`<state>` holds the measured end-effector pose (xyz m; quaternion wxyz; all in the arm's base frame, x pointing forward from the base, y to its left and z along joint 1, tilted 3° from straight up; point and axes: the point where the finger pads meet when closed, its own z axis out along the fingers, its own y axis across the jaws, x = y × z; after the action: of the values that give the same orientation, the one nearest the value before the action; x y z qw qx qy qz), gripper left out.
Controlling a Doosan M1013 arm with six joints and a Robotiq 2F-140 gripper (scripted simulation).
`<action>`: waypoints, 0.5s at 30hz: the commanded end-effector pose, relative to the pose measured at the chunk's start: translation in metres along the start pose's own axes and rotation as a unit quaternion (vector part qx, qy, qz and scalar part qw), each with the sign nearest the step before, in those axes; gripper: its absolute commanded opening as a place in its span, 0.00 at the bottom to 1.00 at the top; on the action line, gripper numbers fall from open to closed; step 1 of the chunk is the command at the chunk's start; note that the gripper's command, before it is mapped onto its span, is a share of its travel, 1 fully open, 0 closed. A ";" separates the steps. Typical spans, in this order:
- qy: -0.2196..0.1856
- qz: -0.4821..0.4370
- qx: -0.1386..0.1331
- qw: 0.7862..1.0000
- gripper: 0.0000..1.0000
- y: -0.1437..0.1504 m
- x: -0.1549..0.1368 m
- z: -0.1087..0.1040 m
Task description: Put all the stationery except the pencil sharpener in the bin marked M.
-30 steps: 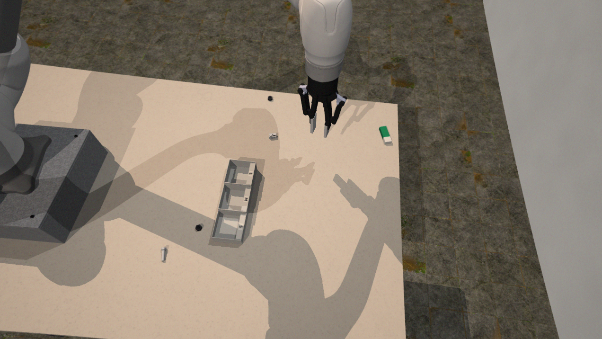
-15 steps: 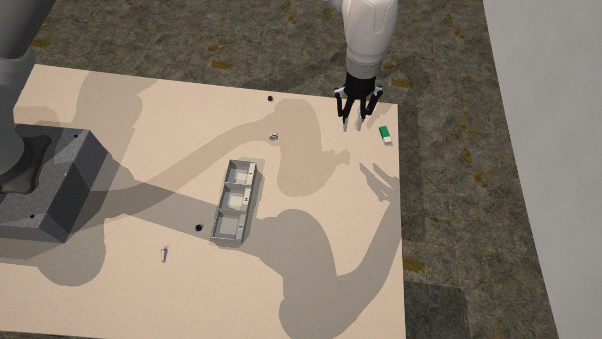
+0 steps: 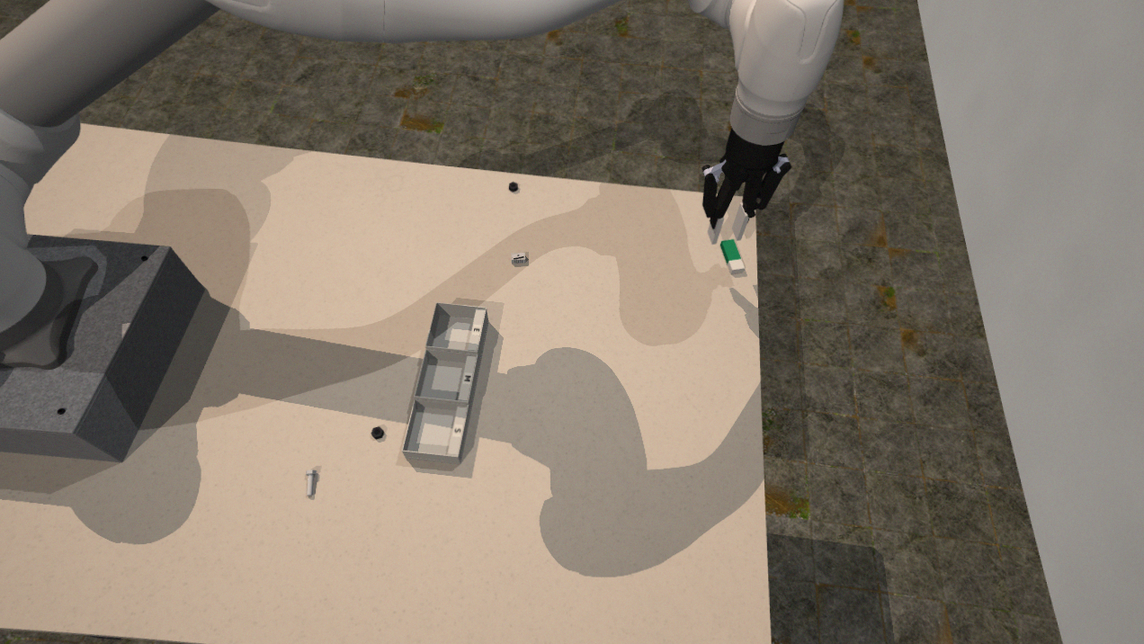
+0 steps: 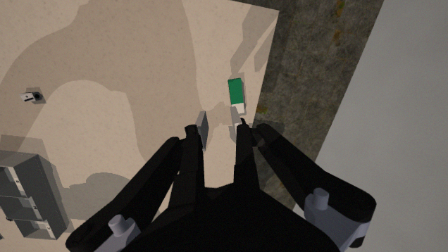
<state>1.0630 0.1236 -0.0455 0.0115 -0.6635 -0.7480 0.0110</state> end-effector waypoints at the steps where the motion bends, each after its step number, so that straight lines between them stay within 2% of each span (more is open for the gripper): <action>1: 0.003 -0.002 0.008 1.000 0.31 0.033 0.009 0.010; 6: 0.003 -0.002 0.008 1.000 0.31 0.045 0.012 0.011; 15: 0.003 -0.002 0.008 1.000 0.31 0.044 0.014 0.011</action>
<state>1.1050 0.1380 -0.0555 0.0153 -0.6613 -0.7498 0.0147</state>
